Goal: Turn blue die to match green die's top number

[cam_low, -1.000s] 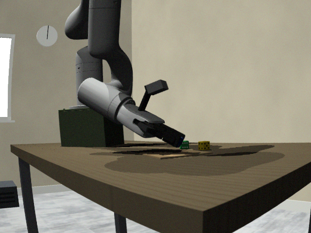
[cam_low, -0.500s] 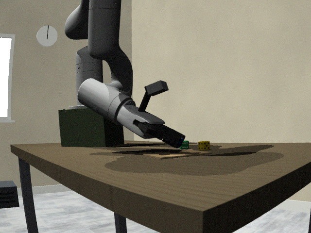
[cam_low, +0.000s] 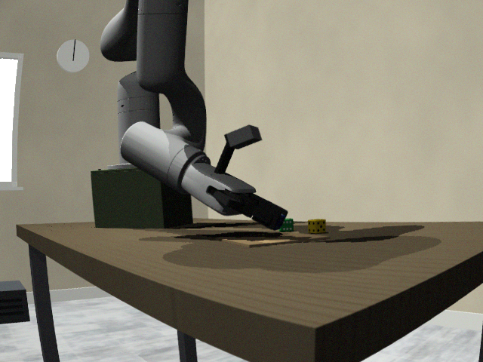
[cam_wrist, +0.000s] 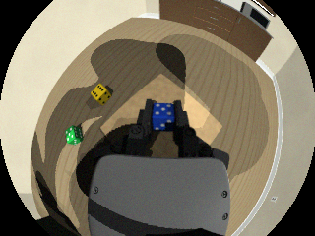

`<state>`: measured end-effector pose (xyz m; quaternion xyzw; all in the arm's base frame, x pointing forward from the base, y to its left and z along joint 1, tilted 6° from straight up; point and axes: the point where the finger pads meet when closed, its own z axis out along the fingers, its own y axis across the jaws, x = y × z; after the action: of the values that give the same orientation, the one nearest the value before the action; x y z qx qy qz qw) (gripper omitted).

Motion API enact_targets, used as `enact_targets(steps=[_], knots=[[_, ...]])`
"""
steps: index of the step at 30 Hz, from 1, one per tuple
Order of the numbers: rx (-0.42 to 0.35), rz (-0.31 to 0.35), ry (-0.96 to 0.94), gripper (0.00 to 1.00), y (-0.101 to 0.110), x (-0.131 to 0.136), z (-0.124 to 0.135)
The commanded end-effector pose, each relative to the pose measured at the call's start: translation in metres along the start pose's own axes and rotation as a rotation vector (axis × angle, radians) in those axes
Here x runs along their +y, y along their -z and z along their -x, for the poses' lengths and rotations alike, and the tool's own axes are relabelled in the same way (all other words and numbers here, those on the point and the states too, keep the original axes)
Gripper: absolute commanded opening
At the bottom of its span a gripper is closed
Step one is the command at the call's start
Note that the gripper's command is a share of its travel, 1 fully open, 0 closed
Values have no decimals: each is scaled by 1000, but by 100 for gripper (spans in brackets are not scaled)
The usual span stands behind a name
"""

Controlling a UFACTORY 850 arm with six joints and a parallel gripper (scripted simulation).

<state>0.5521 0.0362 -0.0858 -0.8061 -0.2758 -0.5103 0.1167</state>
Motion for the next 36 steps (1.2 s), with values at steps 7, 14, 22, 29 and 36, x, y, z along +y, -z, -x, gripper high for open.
enact_targets(steps=[7,14,22,29,36], knots=[[1,0,1,21,0,0,-1],[1,0,1,21,-1,0,1],[1,0,1,21,-3,0,5],[1,0,1,21,-5,0,9],[1,0,1,21,-6,0,10]])
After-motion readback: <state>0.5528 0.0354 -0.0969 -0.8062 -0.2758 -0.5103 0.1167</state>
